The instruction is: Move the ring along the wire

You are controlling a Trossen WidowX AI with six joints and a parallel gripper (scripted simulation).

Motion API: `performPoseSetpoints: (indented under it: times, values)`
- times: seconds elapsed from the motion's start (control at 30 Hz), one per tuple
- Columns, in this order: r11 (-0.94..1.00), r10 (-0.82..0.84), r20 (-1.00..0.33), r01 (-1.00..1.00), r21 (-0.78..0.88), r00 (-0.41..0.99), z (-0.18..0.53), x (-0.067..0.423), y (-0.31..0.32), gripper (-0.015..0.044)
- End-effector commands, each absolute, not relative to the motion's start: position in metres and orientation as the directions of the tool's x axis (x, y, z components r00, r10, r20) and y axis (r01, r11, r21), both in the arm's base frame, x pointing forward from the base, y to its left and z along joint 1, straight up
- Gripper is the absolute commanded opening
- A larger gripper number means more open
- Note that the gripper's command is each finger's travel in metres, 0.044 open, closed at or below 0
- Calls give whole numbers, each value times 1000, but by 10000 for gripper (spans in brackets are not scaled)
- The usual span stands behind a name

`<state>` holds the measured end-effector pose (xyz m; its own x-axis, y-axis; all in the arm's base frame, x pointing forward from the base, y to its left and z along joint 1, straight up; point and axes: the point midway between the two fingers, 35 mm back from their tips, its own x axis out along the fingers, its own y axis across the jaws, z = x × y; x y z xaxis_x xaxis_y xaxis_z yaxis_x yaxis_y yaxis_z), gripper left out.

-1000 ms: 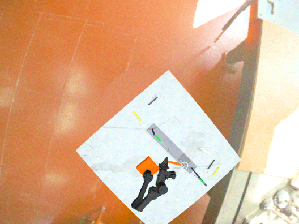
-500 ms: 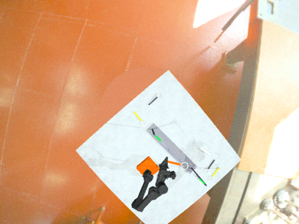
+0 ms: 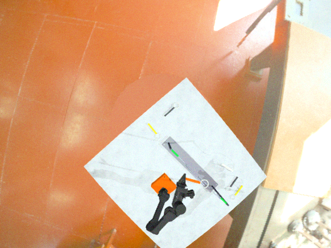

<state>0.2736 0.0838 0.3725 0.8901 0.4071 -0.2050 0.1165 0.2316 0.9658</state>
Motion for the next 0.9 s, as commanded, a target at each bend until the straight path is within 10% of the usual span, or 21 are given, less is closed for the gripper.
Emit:
performPoseSetpoints:
  times: [0.0, 0.87]
  values:
    - [251, 399, -201, 104, 962, 895, 377, 273, 83, -150]
    - [351, 373, -246, 109, 930, 895, 374, 273, 82, -150]
